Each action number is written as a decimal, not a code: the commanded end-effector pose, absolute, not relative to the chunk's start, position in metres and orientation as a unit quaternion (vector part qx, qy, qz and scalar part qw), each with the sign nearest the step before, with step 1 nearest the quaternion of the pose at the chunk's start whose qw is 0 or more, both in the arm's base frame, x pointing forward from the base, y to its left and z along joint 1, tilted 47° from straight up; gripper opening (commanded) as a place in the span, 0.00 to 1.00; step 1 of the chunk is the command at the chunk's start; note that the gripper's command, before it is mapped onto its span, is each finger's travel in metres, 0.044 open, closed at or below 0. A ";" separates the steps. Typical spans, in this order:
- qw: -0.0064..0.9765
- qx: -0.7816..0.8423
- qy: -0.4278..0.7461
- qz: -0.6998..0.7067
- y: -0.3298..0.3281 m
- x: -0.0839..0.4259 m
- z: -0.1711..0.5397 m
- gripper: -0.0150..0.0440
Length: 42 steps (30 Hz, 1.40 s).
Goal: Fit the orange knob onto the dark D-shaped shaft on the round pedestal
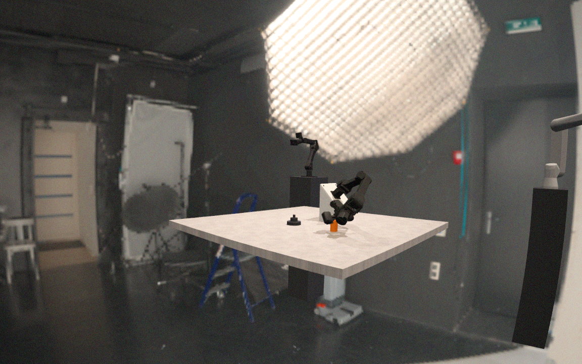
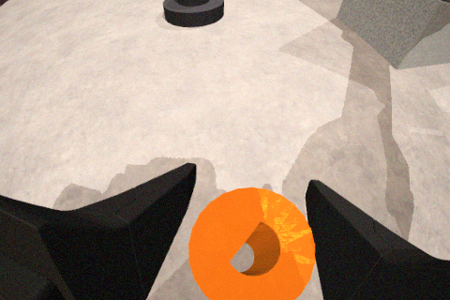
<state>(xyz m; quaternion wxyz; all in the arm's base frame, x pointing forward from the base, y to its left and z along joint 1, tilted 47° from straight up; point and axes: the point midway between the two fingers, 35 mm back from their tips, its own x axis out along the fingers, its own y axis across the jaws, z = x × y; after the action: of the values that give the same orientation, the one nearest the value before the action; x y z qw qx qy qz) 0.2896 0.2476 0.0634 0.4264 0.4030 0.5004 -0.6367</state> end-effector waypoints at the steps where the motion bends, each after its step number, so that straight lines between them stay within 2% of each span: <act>1: 0.427 0.402 0.501 -0.637 0.248 0.289 0.063 0.69; 4: 0.427 0.402 0.501 -0.637 0.248 0.289 0.063 0.69; 11: 0.427 0.402 0.501 -0.637 0.248 0.289 0.063 1.00; 18: 0.427 0.404 0.501 -0.636 0.246 0.290 0.065 1.00; 24: 0.435 0.438 0.497 -0.610 0.190 0.295 0.117 1.00; 34: 0.432 0.443 0.499 -0.607 0.188 0.295 0.118 1.00; 42: 0.252 0.584 0.600 -0.485 0.185 0.300 0.119 1.00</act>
<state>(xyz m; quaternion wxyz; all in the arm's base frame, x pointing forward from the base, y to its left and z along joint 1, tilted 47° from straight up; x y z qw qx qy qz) 0.2989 0.1879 0.1163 0.3165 0.5364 0.5677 -0.5384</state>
